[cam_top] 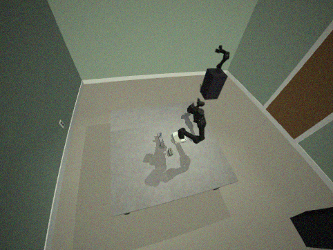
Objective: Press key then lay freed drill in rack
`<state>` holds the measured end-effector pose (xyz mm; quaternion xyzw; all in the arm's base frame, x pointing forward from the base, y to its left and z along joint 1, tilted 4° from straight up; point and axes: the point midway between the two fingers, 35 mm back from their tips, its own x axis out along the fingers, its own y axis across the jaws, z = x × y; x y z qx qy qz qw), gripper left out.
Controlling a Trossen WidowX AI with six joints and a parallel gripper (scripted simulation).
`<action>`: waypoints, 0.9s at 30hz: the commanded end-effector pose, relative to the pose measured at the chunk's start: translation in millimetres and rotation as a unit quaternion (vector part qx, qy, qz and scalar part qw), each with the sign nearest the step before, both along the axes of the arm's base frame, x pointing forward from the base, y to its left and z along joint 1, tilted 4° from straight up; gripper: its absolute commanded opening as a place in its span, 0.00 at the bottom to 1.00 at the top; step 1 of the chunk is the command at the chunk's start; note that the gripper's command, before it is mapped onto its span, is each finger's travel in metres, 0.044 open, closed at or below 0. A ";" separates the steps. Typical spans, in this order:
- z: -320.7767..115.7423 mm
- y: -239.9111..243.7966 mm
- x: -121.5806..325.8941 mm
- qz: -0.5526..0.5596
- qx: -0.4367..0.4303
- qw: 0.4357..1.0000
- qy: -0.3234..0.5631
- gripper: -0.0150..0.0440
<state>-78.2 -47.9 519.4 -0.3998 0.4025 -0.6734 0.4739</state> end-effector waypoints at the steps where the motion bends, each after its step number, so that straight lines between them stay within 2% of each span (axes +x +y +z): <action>1: 0.0 0.0 0.0 0.000 0.000 1.000 0.000 0.89; 9: -0.5 -2.4 1.5 0.004 0.003 1.000 0.000 0.53; 15: -26.2 -70.0 58.9 0.121 0.091 0.988 -0.017 0.26; 21: -73.7 -118.6 137.2 0.235 0.210 0.948 -0.034 0.25; 27: -137.0 -132.2 217.9 0.317 0.345 0.882 -0.043 0.25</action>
